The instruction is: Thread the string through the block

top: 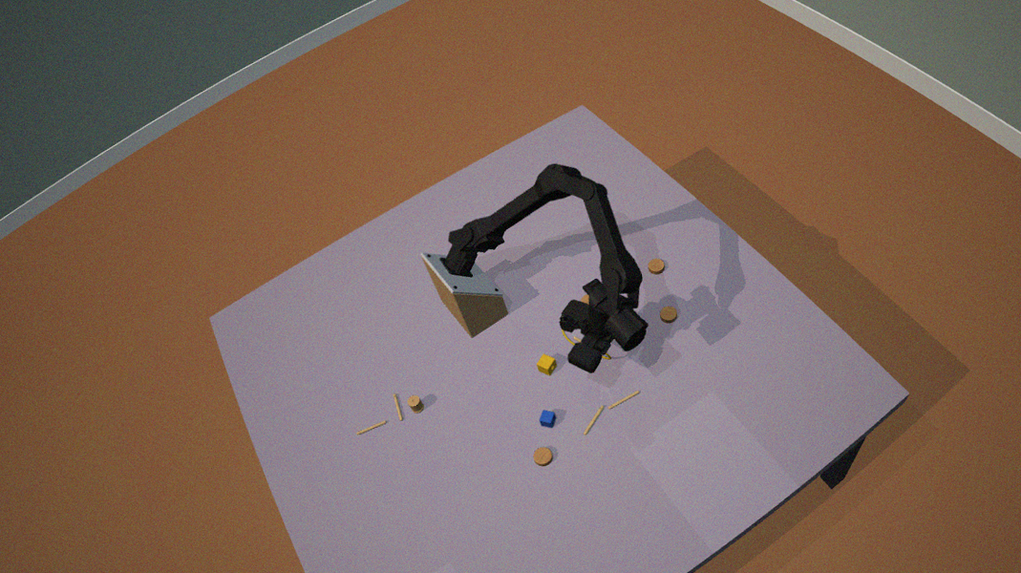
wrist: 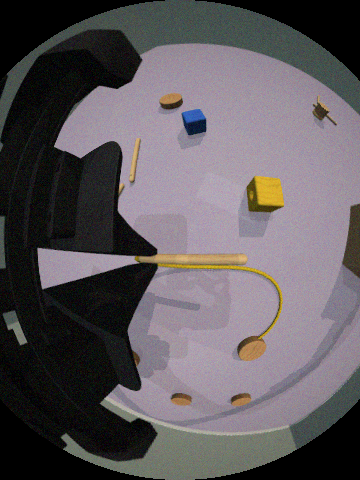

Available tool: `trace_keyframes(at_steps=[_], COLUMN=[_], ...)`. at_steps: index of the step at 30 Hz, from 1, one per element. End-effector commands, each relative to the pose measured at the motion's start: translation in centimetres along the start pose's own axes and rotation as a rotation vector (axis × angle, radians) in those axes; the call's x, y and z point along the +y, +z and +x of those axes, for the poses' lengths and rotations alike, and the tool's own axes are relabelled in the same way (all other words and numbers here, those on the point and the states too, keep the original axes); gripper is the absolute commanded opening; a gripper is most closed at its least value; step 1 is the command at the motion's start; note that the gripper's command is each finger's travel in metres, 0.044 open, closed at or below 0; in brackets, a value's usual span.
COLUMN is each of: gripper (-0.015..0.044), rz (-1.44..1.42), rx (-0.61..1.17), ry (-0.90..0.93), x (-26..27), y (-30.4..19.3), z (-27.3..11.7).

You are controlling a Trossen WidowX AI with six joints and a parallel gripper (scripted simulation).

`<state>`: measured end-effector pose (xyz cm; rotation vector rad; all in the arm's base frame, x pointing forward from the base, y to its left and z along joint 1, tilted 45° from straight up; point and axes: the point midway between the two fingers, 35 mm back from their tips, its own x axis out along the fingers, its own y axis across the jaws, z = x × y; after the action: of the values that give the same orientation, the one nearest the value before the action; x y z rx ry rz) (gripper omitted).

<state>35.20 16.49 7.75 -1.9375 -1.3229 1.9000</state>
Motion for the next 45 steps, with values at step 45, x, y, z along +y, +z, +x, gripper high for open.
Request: trace_keyframes(at_steps=[45], gripper=[0.0], rz=[0.012], rx=[0.1], ry=[-0.009], x=[1.3], y=[-6.0], z=[-0.7])
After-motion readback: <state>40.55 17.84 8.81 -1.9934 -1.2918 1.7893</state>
